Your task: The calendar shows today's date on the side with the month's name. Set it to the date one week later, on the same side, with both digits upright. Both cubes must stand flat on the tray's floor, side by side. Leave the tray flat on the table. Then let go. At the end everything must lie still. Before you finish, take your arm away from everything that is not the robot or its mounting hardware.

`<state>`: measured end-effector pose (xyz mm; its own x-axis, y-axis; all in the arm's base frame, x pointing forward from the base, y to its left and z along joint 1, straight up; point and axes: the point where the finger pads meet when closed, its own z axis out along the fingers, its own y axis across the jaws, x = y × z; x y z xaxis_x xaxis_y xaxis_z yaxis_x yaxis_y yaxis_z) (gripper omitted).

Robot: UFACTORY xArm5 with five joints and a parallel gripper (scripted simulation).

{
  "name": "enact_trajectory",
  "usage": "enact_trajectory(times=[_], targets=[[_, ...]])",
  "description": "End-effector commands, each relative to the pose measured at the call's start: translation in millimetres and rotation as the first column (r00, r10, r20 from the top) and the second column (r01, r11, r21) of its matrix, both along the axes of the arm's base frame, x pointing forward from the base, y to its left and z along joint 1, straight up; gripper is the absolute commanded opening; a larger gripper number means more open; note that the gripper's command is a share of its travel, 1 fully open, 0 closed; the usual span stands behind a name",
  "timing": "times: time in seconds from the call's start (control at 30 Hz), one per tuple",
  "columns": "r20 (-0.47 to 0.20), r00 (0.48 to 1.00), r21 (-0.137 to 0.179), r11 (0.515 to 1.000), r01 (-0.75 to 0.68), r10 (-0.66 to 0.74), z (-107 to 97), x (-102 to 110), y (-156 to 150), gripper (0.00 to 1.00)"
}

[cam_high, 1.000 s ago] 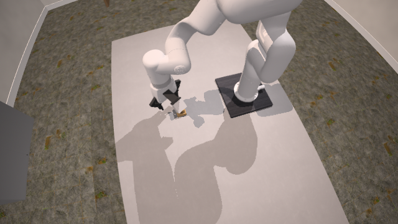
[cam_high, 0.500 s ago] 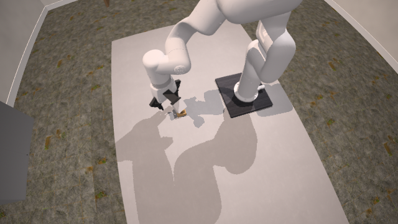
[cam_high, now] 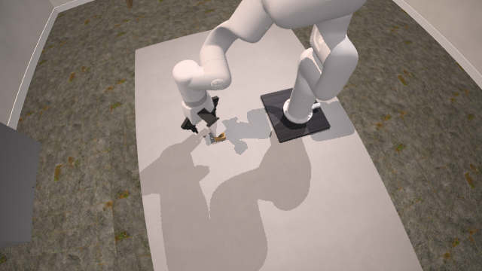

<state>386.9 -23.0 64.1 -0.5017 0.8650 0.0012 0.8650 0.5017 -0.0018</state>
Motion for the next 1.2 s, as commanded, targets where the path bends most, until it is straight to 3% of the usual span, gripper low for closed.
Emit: enact_trajectory(times=[0.0,0.4,1.17], targets=[[0.003,1.000,0.000,1.000,0.000,0.000,1,1,0,1.00],[0.003,1.000,0.000,1.000,0.000,0.000,1,1,1,1.00],[0.003,1.000,0.000,1.000,0.000,0.000,-4,0,54,1.00]])
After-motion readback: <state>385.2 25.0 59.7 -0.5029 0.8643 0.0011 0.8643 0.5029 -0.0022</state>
